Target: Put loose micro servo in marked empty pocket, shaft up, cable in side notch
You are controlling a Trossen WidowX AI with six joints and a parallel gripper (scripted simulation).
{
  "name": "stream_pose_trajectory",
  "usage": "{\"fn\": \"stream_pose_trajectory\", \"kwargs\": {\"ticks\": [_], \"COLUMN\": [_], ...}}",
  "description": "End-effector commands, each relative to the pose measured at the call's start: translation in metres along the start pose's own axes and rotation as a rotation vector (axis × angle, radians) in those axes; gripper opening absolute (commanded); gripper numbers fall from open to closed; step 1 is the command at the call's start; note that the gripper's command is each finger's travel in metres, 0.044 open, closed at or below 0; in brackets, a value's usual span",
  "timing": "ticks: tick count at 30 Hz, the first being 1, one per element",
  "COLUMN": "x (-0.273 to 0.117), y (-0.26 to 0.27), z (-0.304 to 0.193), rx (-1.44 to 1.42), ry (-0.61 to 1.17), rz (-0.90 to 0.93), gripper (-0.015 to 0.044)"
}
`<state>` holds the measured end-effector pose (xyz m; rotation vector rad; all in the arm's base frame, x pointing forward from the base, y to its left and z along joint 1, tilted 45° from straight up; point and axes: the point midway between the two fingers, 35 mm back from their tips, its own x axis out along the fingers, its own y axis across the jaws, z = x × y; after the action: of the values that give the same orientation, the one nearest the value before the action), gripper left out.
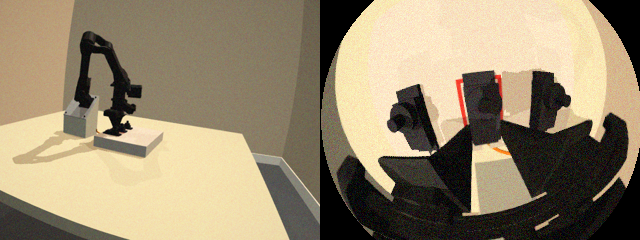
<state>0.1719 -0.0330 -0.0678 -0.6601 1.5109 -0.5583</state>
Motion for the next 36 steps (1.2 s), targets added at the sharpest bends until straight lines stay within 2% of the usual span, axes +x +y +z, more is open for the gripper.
{"fn": "stream_pose_trajectory", "kwargs": {"ticks": [1,4,8,12,16,22,27,31,36], "x": [0.000,-0.006,-0.033,-0.035,-0.041,-0.074,-0.100,-0.103,-0.147], "y": [0.000,0.001,-0.001,0.000,0.001,0.003,0.000,-0.001,-0.001], "z": [0.000,0.000,-0.002,0.000,0.016,0.071,0.108,0.109,0.103], "rx": [0.003,0.002,0.002,0.003,-0.002,0.003,0.007,0.008,0.022], "ry": [-0.003,-0.003,-0.003,-0.003,-0.014,-0.010,-0.008,-0.008,-0.019], "rz": [-0.002,-0.001,0.000,0.000,-0.002,0.001,0.002,0.003,0.012], "gripper": [0.0184,0.0187,0.0187,0.0187,0.0292,0.0440,0.0440,0.0440,0.0440]}}
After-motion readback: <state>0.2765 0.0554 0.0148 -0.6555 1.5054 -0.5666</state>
